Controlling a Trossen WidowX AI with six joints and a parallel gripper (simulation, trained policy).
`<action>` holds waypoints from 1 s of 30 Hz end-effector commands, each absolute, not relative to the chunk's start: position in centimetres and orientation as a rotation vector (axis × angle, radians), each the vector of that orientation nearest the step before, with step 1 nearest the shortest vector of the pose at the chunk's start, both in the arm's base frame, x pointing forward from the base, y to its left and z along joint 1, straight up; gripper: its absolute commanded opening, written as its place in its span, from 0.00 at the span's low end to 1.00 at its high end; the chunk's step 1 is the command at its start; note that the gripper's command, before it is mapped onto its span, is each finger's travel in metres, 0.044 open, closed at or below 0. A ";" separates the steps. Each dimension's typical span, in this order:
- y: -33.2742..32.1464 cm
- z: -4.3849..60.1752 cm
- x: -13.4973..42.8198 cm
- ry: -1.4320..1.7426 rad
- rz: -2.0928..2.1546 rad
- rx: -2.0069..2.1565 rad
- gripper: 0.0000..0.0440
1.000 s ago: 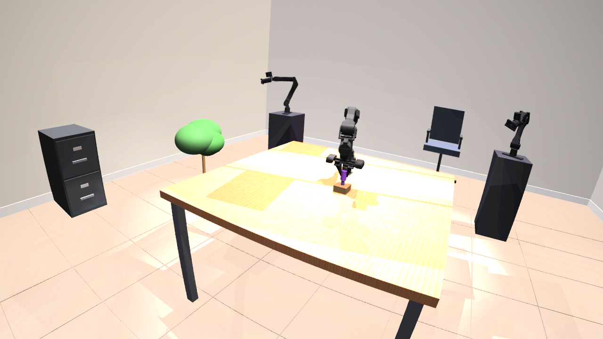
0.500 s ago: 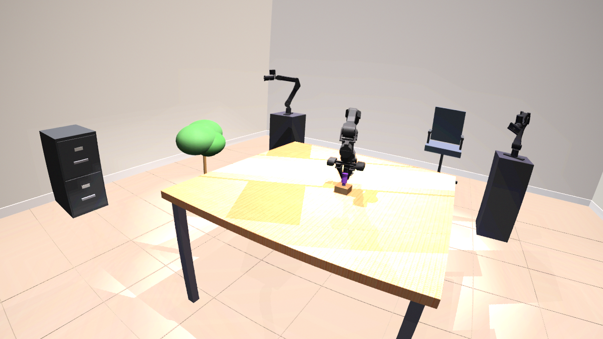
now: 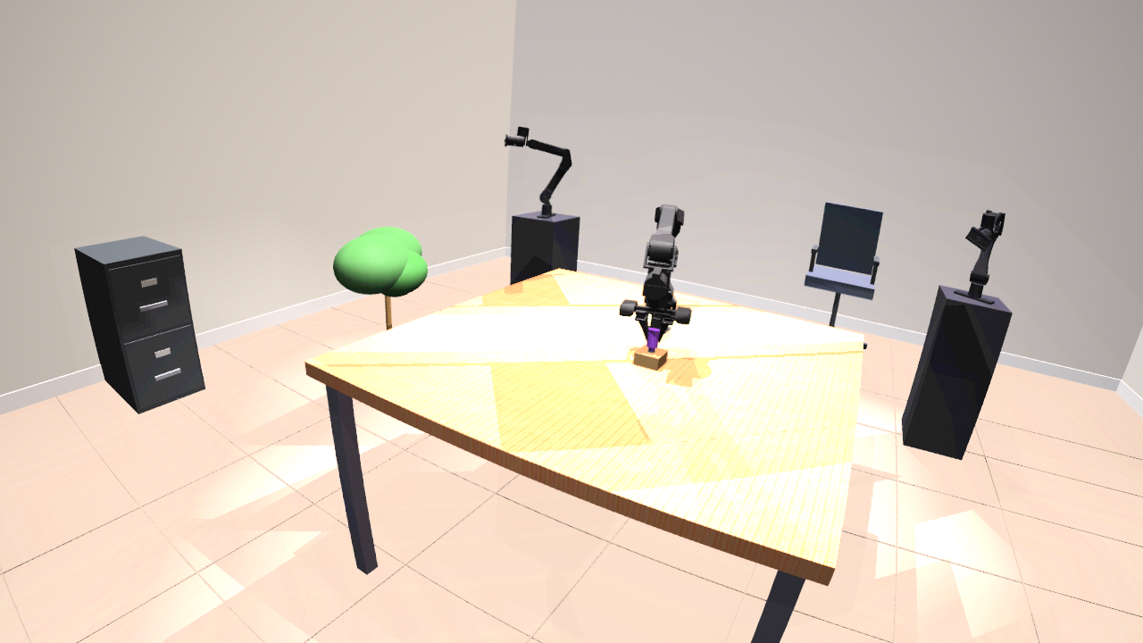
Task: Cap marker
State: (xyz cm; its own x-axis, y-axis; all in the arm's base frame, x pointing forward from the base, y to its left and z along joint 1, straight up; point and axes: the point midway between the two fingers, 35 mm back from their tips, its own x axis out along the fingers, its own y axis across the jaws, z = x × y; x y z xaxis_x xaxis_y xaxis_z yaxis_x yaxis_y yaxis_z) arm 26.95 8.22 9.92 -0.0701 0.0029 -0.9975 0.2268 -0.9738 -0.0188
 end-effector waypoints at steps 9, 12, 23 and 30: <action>7.3 8.0 26.4 0.261 -2.174 1.954 0.36; 7.3 8.0 26.2 0.268 -2.173 1.955 0.40; 7.6 8.8 24.9 0.306 -2.167 1.983 0.96; 8.0 10.2 25.3 0.337 -2.104 2.062 1.00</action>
State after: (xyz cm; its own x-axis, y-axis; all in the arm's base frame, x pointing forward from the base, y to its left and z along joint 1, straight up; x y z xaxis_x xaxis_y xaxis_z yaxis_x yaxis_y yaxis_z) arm 25.11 7.76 9.42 -0.0584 0.0130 -0.9982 0.2704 -0.9623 -0.0284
